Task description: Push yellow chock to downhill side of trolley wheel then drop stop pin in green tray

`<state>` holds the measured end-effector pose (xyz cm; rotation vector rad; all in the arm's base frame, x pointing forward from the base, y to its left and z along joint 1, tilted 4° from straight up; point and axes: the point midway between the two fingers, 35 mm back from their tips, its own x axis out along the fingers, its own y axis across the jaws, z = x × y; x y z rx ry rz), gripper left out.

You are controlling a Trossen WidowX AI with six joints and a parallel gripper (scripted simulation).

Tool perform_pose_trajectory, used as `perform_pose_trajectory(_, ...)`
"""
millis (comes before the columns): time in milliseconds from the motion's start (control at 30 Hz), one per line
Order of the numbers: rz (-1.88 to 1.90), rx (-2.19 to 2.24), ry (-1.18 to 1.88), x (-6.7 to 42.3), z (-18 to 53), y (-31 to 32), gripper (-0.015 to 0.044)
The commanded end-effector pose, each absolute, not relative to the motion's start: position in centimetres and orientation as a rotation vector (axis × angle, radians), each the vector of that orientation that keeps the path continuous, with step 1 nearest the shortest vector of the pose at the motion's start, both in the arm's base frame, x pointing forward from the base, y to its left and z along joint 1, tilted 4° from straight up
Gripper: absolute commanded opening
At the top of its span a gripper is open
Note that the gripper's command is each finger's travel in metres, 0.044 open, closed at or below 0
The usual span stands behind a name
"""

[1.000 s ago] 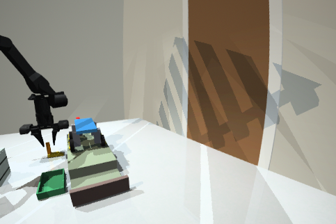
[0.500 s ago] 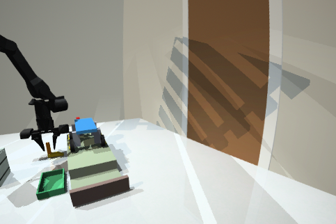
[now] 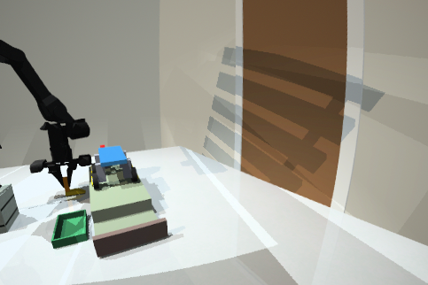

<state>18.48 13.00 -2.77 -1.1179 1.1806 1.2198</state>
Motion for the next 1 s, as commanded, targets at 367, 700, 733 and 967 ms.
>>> perform_pose_trajectory(367, 1.215, -1.118, 1.193, 18.1, 1.1, 12.5, 0.0)
perform_pose_trajectory(700, 1.215, -1.118, 1.193, 17.9, 4.5, 12.2, 0.0)
perform_pose_trajectory(733, 1.215, -1.118, 1.193, 17.9, 4.8, 12.2, 0.0)
perform_pose_trajectory(967, 1.215, -1.118, 1.193, 18.0, 7.1, 12.1, 0.0)
